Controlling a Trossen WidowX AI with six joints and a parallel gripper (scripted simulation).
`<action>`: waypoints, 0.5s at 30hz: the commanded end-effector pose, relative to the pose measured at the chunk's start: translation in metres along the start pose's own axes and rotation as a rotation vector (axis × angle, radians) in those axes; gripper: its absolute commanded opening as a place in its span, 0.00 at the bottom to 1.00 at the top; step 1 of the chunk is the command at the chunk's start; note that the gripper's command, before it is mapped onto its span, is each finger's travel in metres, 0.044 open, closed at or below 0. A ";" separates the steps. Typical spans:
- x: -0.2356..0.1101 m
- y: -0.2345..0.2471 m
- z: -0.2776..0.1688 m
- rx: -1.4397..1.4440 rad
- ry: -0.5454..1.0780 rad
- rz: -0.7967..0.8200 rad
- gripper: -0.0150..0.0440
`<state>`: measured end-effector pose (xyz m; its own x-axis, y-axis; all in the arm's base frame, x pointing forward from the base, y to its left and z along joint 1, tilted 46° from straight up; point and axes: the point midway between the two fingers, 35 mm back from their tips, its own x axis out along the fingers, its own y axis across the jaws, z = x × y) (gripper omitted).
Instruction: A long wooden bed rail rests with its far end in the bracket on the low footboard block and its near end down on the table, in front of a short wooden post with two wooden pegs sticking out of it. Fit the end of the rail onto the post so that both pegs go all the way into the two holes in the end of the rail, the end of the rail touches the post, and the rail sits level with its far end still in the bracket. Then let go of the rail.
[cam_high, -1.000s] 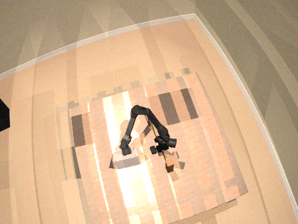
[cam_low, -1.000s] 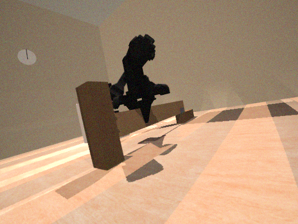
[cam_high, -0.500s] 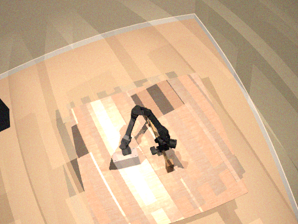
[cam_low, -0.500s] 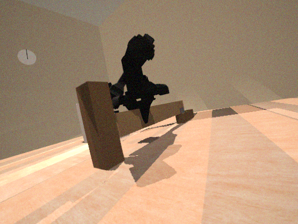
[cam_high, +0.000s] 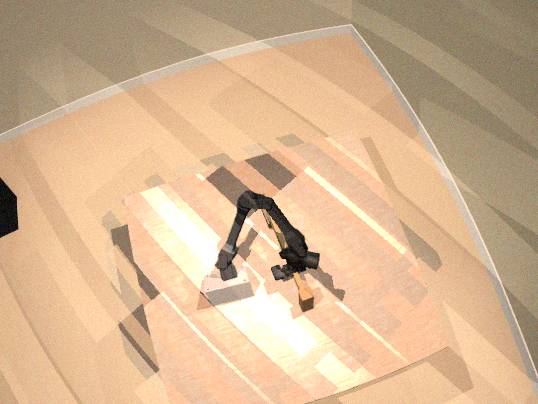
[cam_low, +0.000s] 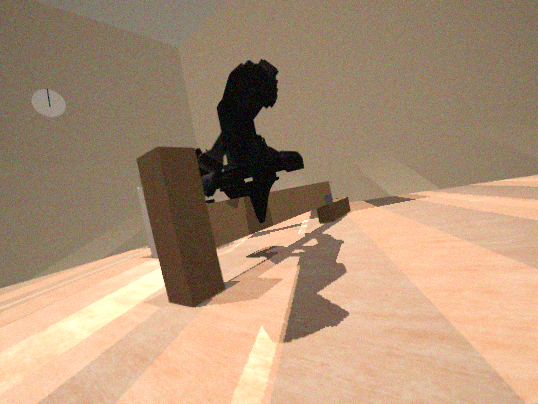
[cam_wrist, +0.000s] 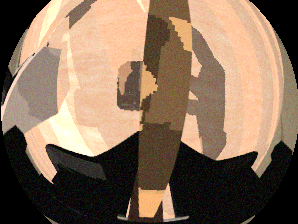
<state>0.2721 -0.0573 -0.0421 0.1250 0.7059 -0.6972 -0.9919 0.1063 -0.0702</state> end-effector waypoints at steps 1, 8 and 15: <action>-0.002 -0.001 -0.003 -0.001 0.002 -0.008 0.25; -0.002 -0.001 -0.005 -0.001 0.002 -0.008 0.25; -0.002 -0.001 -0.007 -0.001 0.003 -0.008 0.25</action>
<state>0.2720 -0.0588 -0.0447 0.1230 0.7084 -0.6950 -0.9921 0.1053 -0.0683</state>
